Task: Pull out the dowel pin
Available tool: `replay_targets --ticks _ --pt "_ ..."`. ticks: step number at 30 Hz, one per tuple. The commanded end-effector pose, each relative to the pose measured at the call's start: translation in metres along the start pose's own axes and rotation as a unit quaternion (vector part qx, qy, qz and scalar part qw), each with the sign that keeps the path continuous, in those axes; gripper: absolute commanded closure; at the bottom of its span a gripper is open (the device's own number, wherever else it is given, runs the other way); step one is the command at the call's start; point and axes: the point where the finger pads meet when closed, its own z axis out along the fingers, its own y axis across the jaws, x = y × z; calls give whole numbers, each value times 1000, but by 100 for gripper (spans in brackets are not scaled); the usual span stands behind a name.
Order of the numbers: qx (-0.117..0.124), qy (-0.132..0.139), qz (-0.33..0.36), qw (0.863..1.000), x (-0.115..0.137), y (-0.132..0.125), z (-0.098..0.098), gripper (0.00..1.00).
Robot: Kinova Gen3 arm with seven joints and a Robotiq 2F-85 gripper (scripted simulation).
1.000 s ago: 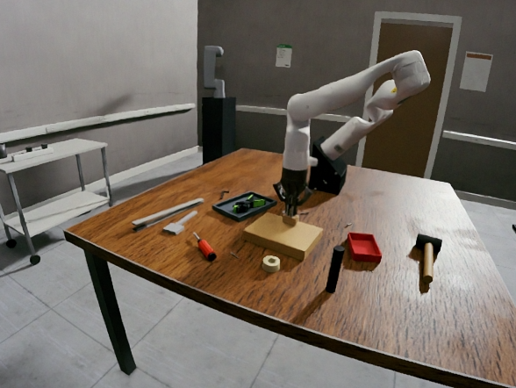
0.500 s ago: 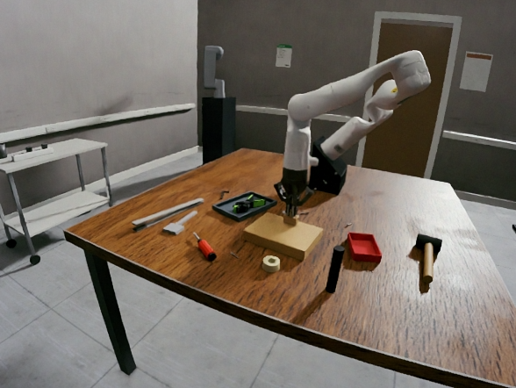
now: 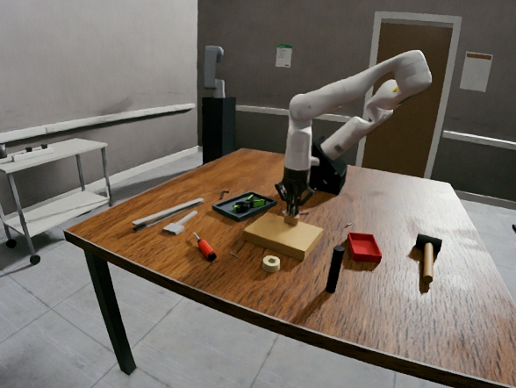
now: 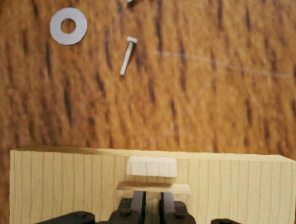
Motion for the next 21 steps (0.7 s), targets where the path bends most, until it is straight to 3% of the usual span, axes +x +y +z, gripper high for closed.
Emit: replay_targets --ticks 1,21 --pt "0 -1 0 1000 0 0 -1 90" --pt "0 -1 -1 1000 5 4 -1 90"
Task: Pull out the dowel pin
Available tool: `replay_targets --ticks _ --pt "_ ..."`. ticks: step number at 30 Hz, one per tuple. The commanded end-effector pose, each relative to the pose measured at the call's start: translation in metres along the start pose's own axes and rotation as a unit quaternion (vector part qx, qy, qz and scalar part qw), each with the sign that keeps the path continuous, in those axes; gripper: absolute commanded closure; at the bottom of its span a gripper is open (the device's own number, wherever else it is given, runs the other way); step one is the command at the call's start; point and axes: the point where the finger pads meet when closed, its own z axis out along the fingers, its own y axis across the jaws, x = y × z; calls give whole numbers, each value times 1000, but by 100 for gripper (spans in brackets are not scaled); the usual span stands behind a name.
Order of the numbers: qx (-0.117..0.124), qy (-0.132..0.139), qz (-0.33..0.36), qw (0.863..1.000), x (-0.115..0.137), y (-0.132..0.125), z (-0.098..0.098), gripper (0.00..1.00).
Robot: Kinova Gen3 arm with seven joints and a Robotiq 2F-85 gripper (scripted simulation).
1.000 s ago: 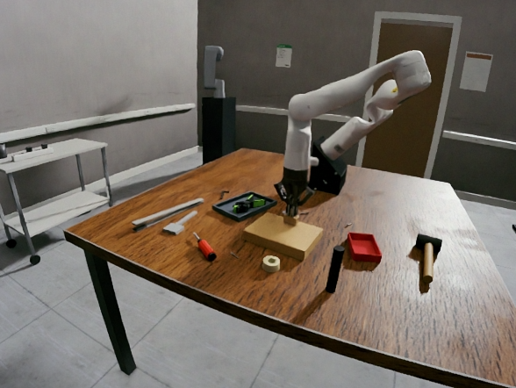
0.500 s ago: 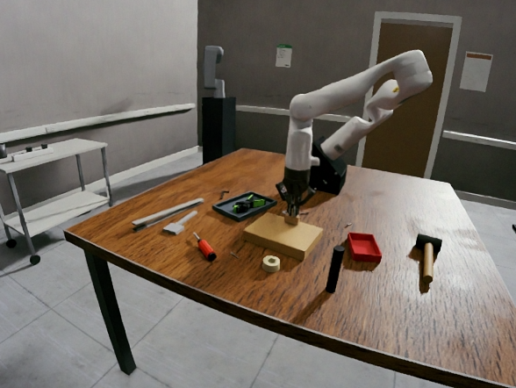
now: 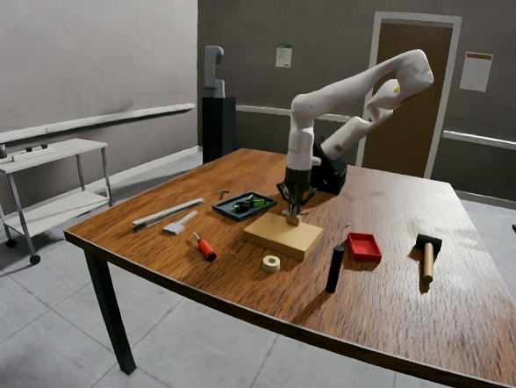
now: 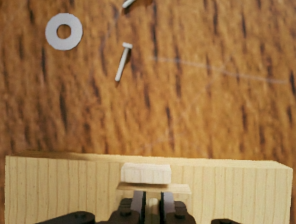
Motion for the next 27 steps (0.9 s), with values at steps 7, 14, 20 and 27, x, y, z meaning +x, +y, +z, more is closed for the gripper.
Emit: replay_targets --ticks 7,14,20,27 --pt "0 -1 0 1000 1 1 -1 90" --pt "0 -1 -1 1000 2 2 -1 90" --pt "0 -1 -1 1000 2 2 -1 90" --pt "0 -1 -1 1000 2 2 -1 90"
